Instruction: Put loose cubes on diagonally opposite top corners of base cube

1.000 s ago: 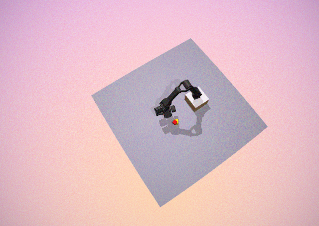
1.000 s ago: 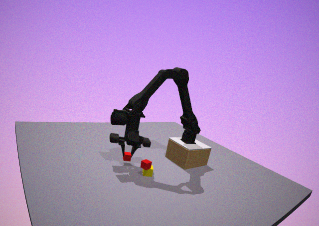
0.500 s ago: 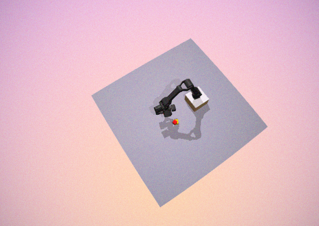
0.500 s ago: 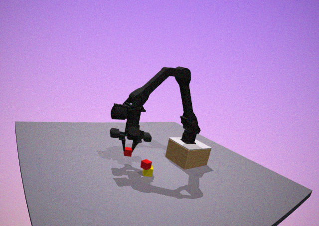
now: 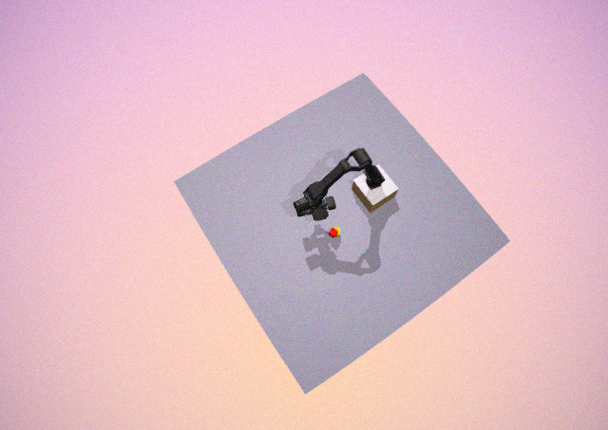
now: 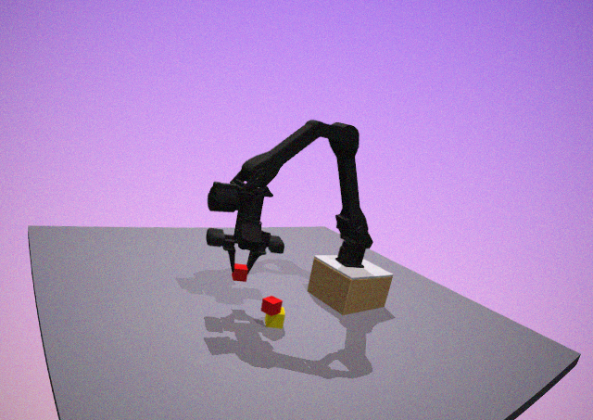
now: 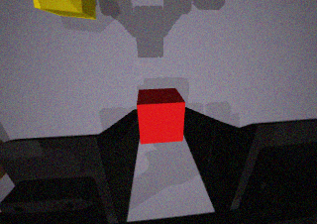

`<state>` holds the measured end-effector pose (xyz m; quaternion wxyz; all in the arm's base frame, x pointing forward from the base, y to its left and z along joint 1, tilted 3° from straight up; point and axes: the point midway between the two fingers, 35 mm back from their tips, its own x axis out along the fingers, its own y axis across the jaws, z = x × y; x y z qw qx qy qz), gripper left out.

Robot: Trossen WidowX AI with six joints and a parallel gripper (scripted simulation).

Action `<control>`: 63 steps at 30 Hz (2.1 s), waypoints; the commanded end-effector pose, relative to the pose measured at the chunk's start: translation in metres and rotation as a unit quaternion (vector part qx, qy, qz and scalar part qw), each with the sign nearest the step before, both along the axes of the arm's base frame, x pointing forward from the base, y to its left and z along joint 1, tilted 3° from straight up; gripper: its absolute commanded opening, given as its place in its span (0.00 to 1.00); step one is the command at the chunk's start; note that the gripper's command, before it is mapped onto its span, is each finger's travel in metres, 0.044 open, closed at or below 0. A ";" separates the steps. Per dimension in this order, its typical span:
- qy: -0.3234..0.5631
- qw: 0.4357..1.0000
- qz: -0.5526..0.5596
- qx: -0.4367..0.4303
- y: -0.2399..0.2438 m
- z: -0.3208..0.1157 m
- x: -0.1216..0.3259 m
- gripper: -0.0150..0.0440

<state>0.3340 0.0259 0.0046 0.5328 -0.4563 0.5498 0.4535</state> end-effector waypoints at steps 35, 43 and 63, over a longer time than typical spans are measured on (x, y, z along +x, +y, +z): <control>0.003 0.988 -0.154 0.003 0.044 0.037 -0.027 0.43; 0.002 0.971 -0.241 0.002 0.064 0.036 -0.041 0.43; 0.002 0.901 -0.433 -0.002 0.105 0.032 -0.081 0.43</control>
